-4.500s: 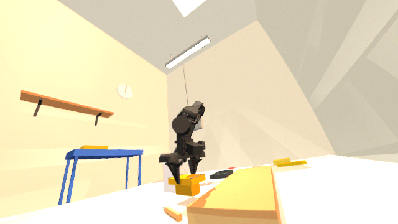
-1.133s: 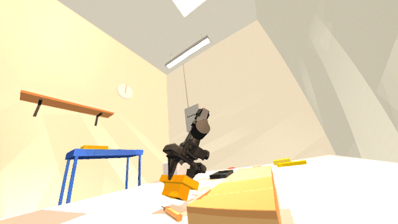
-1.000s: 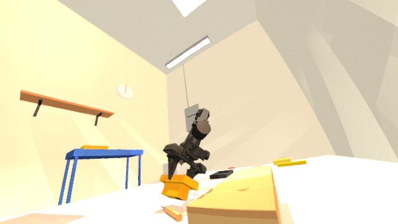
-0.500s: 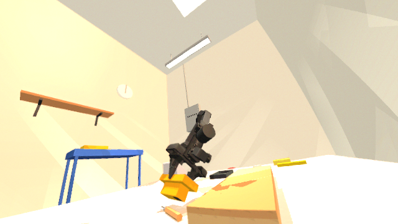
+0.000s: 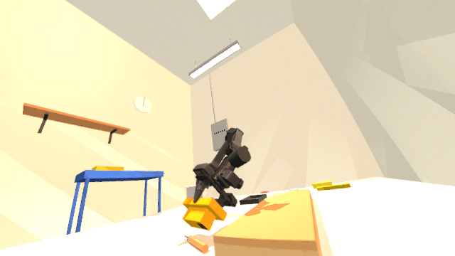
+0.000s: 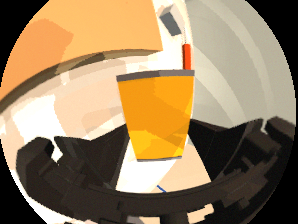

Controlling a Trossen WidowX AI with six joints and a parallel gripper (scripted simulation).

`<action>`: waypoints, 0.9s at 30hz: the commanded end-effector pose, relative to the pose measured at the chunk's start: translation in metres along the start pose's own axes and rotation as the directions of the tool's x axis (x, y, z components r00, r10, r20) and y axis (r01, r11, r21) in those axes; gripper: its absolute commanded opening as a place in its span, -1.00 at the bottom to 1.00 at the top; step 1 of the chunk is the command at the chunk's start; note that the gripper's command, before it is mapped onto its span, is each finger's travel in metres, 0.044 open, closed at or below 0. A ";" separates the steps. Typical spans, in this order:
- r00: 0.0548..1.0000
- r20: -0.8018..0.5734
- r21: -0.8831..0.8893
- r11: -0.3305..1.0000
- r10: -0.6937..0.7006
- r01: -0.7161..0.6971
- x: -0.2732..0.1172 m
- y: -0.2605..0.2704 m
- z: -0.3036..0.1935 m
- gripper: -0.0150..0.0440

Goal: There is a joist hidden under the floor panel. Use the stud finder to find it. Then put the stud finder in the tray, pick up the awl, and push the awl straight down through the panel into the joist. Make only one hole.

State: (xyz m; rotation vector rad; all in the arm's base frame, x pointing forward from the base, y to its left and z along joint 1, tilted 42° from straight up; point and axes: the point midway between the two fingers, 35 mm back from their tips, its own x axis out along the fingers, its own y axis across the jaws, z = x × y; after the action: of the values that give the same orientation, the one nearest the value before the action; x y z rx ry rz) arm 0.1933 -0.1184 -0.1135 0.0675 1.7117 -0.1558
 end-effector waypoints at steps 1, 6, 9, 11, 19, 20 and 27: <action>0.999 0.009 0.010 0.999 -0.039 0.039 -0.002 -0.002 0.001 -0.49; 0.997 0.015 0.015 0.997 -0.075 0.075 -0.003 -0.001 0.001 -0.49; 0.997 0.014 0.014 0.997 -0.074 0.074 -0.002 0.000 0.001 -0.49; 0.997 0.014 0.014 0.997 -0.073 0.072 0.000 0.002 0.001 -0.49; 0.998 0.016 0.011 0.998 -0.067 0.067 0.008 0.012 0.003 -0.49; 0.998 0.017 0.010 0.998 -0.066 0.066 0.009 0.013 0.003 -0.49; 0.998 0.021 0.003 0.998 -0.060 0.060 0.016 0.022 0.005 -0.49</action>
State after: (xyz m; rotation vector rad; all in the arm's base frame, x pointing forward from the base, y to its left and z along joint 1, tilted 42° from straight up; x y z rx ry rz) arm 0.1990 -0.0999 -0.1282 0.0158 1.6922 -0.1987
